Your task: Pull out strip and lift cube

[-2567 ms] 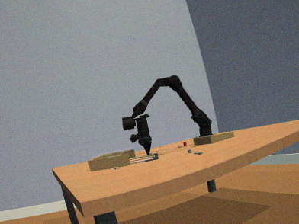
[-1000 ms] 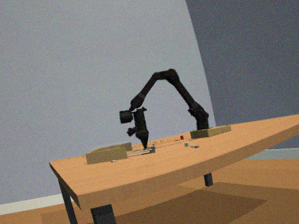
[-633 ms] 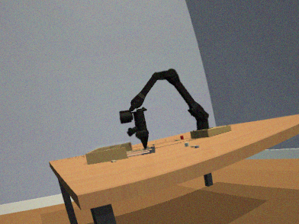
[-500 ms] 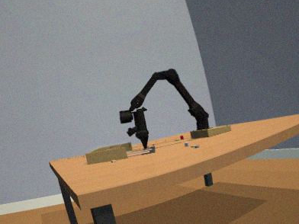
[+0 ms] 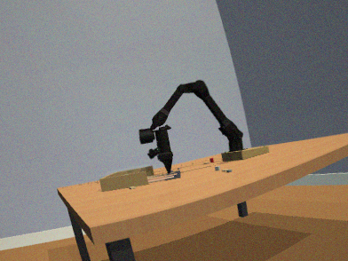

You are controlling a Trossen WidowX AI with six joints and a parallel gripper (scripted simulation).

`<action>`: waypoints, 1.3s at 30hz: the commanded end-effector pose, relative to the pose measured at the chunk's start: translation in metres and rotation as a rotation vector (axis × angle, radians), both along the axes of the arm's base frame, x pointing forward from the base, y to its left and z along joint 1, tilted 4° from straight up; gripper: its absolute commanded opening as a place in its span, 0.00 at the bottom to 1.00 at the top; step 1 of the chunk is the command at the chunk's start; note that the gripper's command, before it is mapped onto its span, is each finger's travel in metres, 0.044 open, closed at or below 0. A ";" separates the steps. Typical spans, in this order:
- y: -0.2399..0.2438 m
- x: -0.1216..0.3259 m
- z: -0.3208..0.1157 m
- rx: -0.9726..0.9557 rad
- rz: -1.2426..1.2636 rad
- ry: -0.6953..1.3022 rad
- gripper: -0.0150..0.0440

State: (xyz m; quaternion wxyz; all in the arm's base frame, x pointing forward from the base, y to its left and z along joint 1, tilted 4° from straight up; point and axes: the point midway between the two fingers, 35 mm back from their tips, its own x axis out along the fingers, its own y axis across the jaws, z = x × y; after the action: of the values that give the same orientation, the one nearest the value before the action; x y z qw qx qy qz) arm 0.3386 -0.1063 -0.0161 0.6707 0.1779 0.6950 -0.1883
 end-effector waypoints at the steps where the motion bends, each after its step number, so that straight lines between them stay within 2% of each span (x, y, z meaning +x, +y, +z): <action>1: 0.001 -0.002 -0.005 0.001 -0.005 0.006 0.25; 39: 0.029 -0.051 -0.004 0.003 -0.005 0.010 0.25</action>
State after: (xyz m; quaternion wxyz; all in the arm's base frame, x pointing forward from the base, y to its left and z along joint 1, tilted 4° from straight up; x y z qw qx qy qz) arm 0.3003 -0.0838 -0.0155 0.6771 0.1763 0.6885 -0.1910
